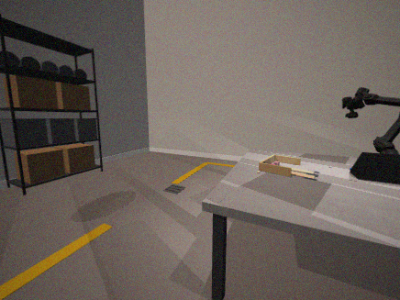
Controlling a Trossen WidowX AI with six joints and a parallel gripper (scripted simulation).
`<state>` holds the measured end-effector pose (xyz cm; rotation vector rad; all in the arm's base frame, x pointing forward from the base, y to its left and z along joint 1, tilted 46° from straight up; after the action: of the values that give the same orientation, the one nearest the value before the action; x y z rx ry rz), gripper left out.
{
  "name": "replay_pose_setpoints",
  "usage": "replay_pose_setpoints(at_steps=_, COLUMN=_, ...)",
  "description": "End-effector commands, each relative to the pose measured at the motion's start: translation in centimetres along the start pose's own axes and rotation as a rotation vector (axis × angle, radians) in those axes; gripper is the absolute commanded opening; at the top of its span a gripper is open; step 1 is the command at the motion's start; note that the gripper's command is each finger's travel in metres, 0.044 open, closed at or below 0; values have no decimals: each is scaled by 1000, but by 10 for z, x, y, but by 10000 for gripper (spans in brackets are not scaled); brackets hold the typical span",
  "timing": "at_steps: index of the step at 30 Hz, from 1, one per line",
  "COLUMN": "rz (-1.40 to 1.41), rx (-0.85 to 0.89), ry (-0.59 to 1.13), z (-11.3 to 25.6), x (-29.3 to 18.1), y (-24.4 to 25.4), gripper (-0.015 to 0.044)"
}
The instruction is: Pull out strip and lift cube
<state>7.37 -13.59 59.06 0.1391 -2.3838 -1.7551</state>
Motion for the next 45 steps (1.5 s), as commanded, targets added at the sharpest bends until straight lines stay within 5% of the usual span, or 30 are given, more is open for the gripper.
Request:
replay_pose_setpoints(at_steps=1, rz=4, rx=-1, ry=3, z=0, x=-1, y=-1, gripper=400)
replay_pose_setpoints(at_steps=11, rz=351, rx=-59, ry=266, z=-8, x=-121, y=-62, gripper=400)
replay_pose_setpoints(at_steps=21, rz=765, rx=-2, ry=553, z=40, x=-236, y=-138, gripper=400)
replay_pose_setpoints(at_steps=33, rz=1316, rx=238, ry=921, z=177, x=-326, y=-260, gripper=400)
replay_pose_setpoints(at_steps=45, rz=1911, rx=777, ry=1171, z=322, x=-298, y=-392, gripper=400)
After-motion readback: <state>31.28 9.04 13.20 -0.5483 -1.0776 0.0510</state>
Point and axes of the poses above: the point midway between the two fingers, 35 mm back from their tips, its own z axis back along the fingers, its own y axis across the jaws, x = y × z, the point moved 3 cm from there along z, back along the fingers, and after that the axes turned 7 degrees about -z, right-handed, at the moved point
